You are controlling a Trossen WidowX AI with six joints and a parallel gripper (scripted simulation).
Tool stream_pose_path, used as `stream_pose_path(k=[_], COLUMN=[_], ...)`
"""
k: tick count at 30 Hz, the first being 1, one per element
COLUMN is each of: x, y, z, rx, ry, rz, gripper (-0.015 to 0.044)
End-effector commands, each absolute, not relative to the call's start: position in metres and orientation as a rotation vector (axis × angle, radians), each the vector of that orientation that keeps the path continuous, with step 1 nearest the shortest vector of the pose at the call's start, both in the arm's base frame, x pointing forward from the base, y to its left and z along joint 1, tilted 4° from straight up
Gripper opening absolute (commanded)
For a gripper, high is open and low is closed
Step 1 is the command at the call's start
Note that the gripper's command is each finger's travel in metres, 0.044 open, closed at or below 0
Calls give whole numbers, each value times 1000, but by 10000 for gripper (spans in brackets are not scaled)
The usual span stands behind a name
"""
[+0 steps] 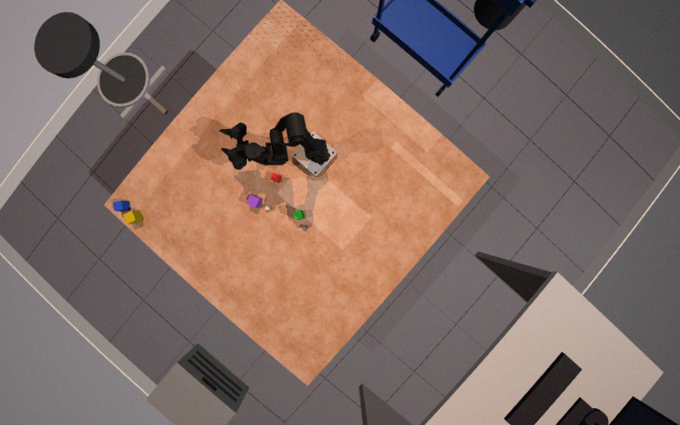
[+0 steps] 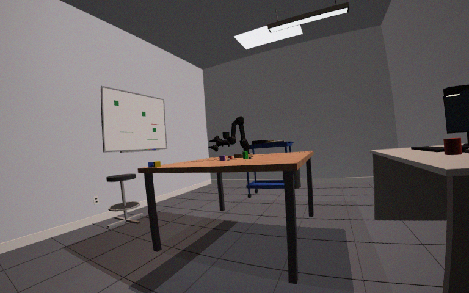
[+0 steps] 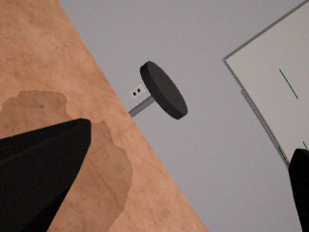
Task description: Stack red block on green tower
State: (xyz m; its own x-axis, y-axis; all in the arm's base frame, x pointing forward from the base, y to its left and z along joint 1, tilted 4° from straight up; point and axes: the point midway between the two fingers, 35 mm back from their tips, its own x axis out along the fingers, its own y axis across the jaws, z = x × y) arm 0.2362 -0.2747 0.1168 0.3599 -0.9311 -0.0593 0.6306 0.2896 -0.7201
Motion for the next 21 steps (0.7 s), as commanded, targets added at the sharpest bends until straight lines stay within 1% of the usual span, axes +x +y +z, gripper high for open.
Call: stream_pose_path(k=[1,2,12,21], x=[237,240,281,298], y=[-275,-274,-261,-235], z=[116,114,79,55], rx=[-669,-670,-670,-637], ry=[534,546,772,970], rz=[-1104,-1090,-797,-526], gripper=[426,440,440,440])
